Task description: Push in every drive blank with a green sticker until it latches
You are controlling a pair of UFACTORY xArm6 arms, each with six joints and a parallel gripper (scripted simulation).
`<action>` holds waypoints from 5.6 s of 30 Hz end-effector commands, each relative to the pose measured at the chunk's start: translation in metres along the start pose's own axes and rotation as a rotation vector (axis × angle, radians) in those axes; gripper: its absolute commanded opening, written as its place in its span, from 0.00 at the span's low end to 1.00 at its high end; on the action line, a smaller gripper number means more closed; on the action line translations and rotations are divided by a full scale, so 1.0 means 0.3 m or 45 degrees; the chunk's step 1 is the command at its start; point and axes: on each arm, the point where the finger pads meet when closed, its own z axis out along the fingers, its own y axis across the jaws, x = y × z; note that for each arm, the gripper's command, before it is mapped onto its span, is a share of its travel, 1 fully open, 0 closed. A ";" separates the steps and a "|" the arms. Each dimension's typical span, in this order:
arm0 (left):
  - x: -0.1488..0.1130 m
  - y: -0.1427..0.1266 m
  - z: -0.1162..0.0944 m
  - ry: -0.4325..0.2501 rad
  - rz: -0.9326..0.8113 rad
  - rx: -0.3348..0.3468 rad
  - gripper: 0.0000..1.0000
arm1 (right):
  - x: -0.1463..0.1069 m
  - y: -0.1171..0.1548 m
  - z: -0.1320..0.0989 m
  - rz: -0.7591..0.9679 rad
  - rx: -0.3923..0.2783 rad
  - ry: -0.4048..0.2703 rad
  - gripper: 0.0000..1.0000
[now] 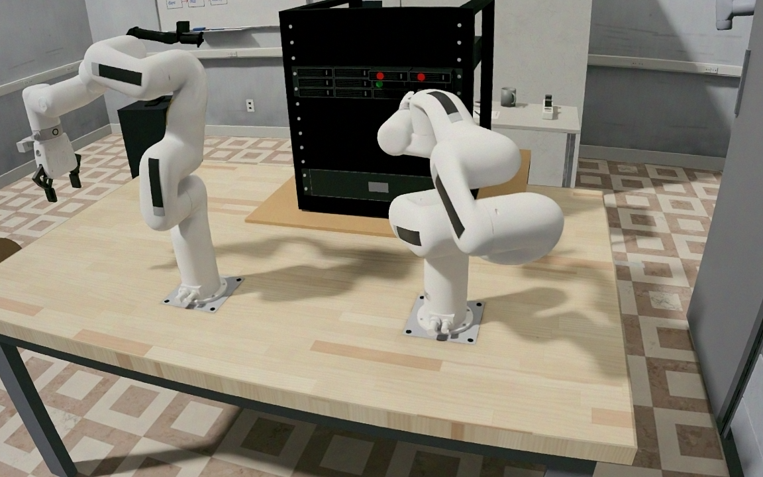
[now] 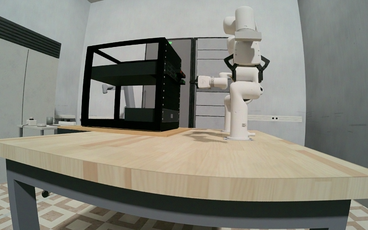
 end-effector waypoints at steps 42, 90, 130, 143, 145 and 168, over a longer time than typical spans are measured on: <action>0.003 0.000 -0.004 0.005 0.000 0.000 1.00 | -0.008 -0.012 0.161 0.004 0.012 -0.034 0.00; 0.003 0.000 -0.004 0.005 0.000 0.000 1.00 | -0.010 -0.013 0.233 0.004 0.012 -0.034 0.00; 0.003 0.000 -0.004 0.005 0.000 0.000 1.00 | -0.011 -0.013 0.259 0.004 0.013 -0.034 0.00; 0.003 0.000 -0.004 0.005 0.000 0.000 1.00 | -0.011 -0.013 0.263 0.004 0.013 -0.034 0.00; 0.003 0.000 -0.004 0.005 0.000 0.000 1.00 | -0.011 -0.013 0.265 0.004 0.013 -0.034 0.00; 0.003 0.000 -0.004 0.005 0.000 0.000 1.00 | -0.011 -0.013 0.248 0.004 0.013 -0.034 0.00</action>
